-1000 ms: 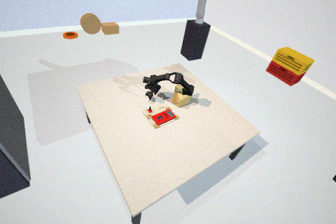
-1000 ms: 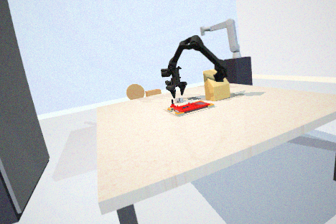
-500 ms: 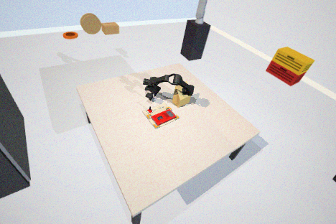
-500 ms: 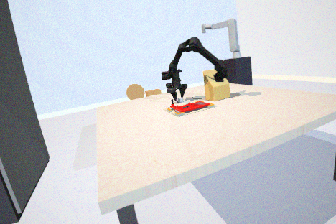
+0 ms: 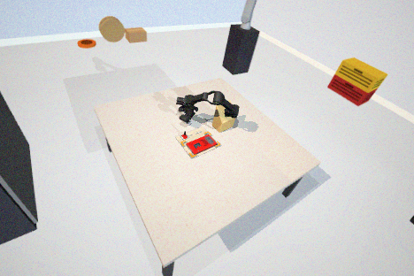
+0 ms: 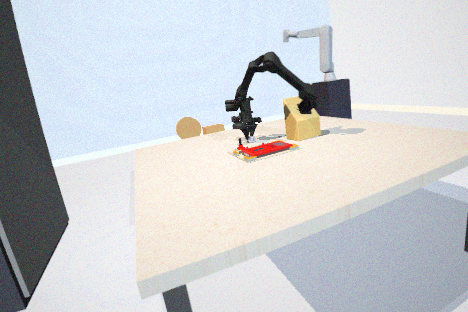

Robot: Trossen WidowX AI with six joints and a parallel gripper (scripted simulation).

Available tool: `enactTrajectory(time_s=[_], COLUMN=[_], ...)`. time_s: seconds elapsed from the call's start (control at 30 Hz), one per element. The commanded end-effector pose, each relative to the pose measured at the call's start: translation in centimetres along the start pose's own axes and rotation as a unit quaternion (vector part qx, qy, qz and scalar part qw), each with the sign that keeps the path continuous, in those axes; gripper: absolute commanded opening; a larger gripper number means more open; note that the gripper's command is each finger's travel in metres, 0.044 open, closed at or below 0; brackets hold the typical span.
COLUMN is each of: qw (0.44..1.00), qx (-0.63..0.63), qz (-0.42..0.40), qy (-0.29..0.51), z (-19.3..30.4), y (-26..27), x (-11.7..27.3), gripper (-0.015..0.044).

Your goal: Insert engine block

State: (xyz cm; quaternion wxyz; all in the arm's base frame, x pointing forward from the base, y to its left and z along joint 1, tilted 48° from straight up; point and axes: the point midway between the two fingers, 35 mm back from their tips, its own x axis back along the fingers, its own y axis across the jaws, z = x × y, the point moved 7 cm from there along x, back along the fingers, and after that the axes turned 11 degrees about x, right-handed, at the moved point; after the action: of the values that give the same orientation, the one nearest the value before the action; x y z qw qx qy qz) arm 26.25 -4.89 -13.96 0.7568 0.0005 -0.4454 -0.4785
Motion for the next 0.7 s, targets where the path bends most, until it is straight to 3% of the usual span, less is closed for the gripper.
enactTrajectory(time_s=[0.0,0.07,0.67], qw=[1.000,1.000,1.000], qx=[-0.002,-0.002,-0.003], qz=[-0.001,-0.001,0.001], qy=[0.000,0.000,-0.005], z=[0.0,-0.1,-0.7], y=[0.0,0.0,0.2], x=[0.0,0.4,5.9], gripper=[0.0045,0.0000,0.0000])
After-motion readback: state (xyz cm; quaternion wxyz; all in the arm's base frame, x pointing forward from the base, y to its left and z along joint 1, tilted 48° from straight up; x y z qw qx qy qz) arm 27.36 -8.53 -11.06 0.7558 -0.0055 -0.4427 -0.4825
